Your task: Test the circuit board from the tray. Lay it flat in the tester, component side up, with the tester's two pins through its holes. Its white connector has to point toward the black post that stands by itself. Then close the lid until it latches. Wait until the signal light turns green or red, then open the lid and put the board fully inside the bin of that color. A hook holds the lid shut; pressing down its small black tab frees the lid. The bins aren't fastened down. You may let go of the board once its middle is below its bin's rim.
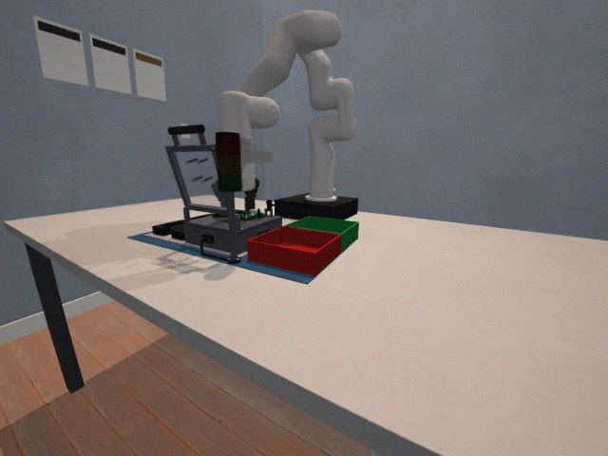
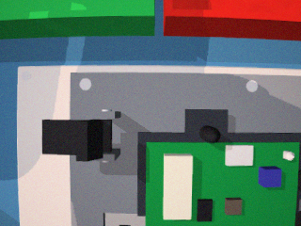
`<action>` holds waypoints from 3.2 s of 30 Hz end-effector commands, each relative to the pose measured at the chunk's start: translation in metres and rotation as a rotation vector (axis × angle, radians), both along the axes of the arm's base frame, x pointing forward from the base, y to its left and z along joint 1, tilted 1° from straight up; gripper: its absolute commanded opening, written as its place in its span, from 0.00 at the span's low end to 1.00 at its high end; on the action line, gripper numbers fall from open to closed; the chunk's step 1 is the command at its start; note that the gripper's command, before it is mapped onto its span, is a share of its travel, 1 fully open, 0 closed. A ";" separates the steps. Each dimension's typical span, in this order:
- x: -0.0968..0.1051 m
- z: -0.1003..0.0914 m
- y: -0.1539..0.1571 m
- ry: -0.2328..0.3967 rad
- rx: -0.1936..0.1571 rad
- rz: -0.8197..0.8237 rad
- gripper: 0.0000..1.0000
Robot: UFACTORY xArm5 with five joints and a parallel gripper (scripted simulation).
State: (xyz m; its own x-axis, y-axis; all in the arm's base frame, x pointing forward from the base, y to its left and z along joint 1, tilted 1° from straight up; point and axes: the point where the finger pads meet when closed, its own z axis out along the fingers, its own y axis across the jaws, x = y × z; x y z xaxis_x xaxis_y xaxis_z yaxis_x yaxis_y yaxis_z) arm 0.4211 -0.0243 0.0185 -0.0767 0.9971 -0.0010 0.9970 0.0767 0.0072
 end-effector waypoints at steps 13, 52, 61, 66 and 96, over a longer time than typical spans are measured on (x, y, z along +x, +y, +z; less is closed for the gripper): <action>0.001 0.006 0.000 -0.004 0.000 0.000 1.00; -0.001 0.247 -0.003 -0.003 0.000 0.000 1.00; -0.002 0.255 -0.003 -0.003 0.000 0.000 0.52; -0.002 0.255 -0.003 -0.003 0.000 0.000 0.52; 0.138 0.257 0.008 -0.004 0.000 0.000 0.52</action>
